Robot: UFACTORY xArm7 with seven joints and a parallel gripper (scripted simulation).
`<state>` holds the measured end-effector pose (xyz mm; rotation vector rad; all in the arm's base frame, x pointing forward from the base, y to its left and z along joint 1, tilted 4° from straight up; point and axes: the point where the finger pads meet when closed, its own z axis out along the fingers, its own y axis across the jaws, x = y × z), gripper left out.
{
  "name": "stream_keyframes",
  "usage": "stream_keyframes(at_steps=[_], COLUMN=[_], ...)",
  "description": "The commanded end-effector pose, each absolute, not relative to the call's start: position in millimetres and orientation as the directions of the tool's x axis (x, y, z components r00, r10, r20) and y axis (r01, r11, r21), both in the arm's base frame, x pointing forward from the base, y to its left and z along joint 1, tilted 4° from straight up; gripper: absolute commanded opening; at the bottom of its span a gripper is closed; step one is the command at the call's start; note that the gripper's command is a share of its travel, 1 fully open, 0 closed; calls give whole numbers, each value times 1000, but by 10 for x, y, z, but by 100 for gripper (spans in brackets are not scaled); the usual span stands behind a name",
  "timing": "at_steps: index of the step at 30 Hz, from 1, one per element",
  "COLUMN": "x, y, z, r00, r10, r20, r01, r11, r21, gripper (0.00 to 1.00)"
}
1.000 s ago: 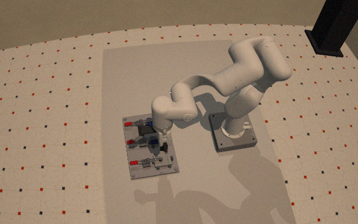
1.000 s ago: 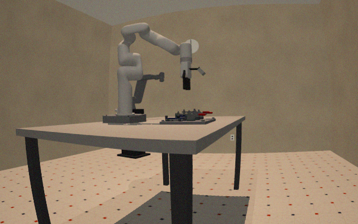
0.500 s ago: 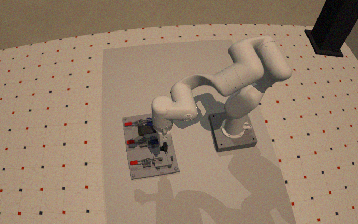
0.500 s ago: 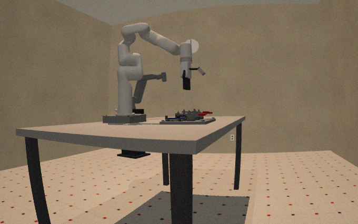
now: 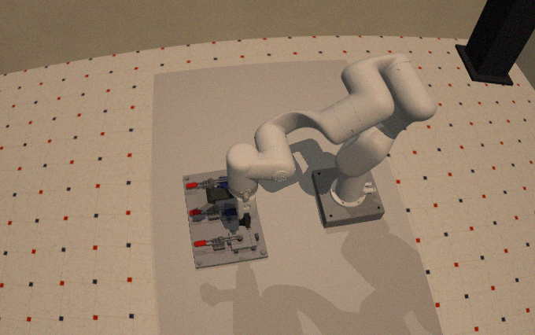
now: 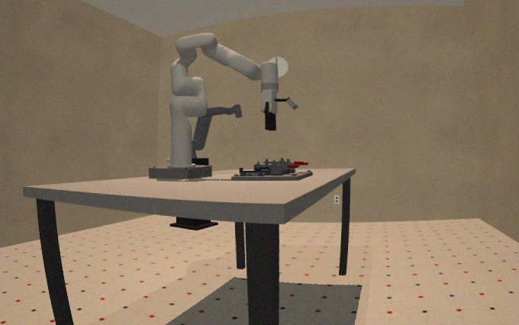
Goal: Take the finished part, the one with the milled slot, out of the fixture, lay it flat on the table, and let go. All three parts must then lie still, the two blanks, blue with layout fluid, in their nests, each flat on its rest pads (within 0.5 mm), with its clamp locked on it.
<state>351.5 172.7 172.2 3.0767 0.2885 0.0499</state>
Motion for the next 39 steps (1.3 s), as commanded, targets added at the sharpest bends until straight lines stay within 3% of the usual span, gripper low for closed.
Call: stream_keyframes(at_steps=[1, 39], x=[3526, 3556], y=[1732, 1705], z=[1735, 1136], r00=[982, 982], r10=[187, 187], r20=[31, 31], r01=[185, 185], r11=[-981, -981], r21=[53, 53], gripper=[47, 47])
